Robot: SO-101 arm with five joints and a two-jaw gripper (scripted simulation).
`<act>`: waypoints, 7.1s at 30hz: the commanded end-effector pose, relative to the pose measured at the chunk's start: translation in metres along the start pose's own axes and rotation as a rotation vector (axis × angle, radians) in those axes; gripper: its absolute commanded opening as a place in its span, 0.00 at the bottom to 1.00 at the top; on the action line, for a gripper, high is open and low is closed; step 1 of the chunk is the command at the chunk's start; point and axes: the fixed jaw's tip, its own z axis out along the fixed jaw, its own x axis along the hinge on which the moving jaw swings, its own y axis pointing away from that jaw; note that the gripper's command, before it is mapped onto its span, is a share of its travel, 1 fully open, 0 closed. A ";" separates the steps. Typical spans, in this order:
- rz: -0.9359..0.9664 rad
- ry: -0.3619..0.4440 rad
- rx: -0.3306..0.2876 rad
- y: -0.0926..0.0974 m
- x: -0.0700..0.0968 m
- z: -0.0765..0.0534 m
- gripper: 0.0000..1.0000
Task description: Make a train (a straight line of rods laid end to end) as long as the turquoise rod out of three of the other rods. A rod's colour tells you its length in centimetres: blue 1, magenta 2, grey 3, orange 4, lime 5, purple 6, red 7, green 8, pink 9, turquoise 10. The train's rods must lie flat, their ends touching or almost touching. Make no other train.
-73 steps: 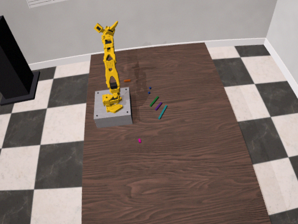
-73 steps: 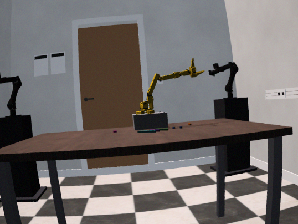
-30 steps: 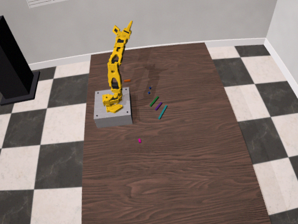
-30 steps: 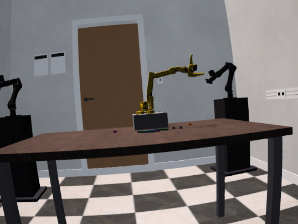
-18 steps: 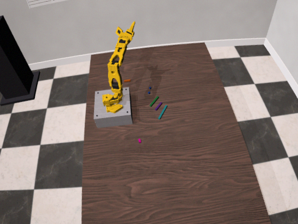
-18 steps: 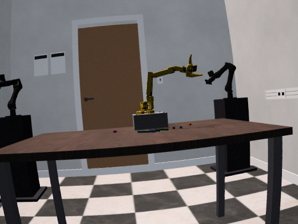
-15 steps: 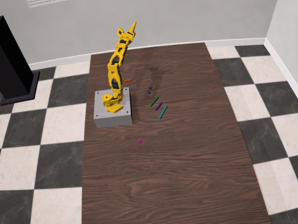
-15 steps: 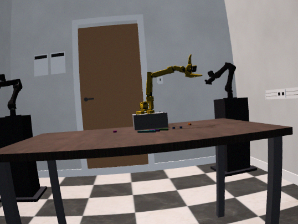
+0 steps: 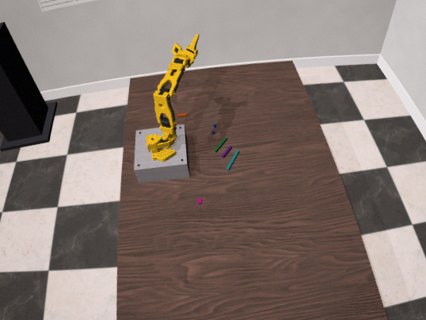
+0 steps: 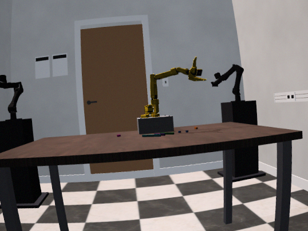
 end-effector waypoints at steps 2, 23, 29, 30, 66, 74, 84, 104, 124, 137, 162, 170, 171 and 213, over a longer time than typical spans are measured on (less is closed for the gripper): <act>-0.012 0.050 -0.035 0.005 0.016 -0.008 1.00; -0.027 0.159 -0.139 0.021 0.049 -0.022 1.00; -0.028 0.178 -0.159 0.024 0.054 -0.024 1.00; -0.028 0.184 -0.166 0.025 0.056 -0.026 1.00; -0.029 0.309 -0.318 0.052 0.094 -0.053 1.00; -0.027 0.332 -0.351 0.058 0.100 -0.059 1.00; -0.024 0.351 -0.380 0.063 0.106 -0.065 1.00; -0.016 0.390 -0.441 0.075 0.117 -0.078 1.00; -0.008 0.417 -0.490 0.085 0.124 -0.088 1.00; -0.003 0.429 -0.512 0.089 0.127 -0.093 1.00; 0.004 0.444 -0.539 0.094 0.131 -0.100 1.00; 0.009 0.455 -0.564 0.099 0.133 -0.105 1.00; 0.009 0.456 -0.567 0.100 0.134 -0.105 1.00; 0.039 0.479 -0.594 0.106 0.137 -0.114 1.00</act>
